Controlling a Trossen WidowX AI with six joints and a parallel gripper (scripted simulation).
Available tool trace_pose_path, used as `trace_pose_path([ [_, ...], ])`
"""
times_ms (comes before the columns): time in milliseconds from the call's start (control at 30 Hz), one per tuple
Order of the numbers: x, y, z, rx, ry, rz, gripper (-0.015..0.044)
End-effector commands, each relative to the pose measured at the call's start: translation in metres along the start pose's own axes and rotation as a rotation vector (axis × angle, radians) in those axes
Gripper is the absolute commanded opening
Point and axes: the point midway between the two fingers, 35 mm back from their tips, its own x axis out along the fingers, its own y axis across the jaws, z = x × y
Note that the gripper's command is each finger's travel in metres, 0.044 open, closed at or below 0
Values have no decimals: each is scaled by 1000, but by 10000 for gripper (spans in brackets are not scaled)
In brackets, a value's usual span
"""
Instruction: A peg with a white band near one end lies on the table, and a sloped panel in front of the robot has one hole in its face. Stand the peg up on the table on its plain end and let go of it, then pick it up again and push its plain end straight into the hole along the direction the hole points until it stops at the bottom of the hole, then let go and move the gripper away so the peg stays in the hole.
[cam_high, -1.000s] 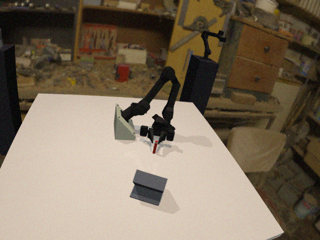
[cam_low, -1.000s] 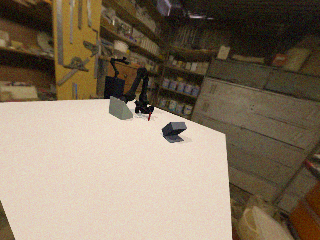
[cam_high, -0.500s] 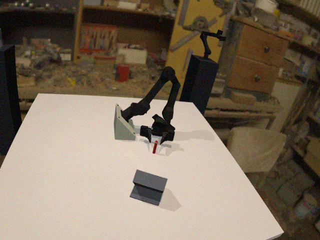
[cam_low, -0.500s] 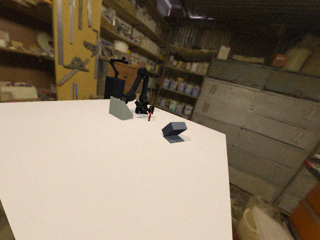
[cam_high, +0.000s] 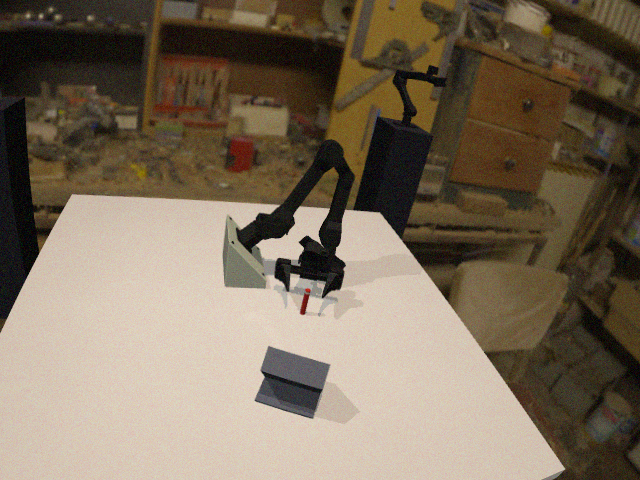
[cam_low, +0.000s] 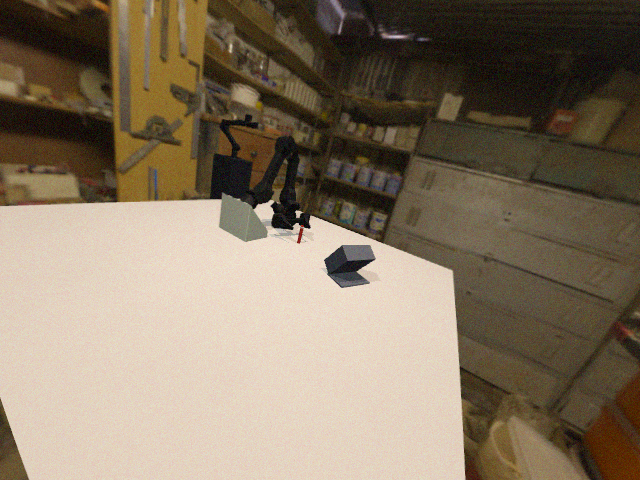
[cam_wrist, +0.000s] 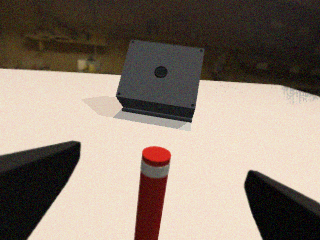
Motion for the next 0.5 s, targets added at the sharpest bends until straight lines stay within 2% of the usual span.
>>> trace_pose_path([
  [0, 2, 7, 14, 11, 8, -26, 440],
  [233, 5, 19, 66, 23, 30, -66, 440],
  [467, -4, 18, 124, 22, 26, -36, 440],
])
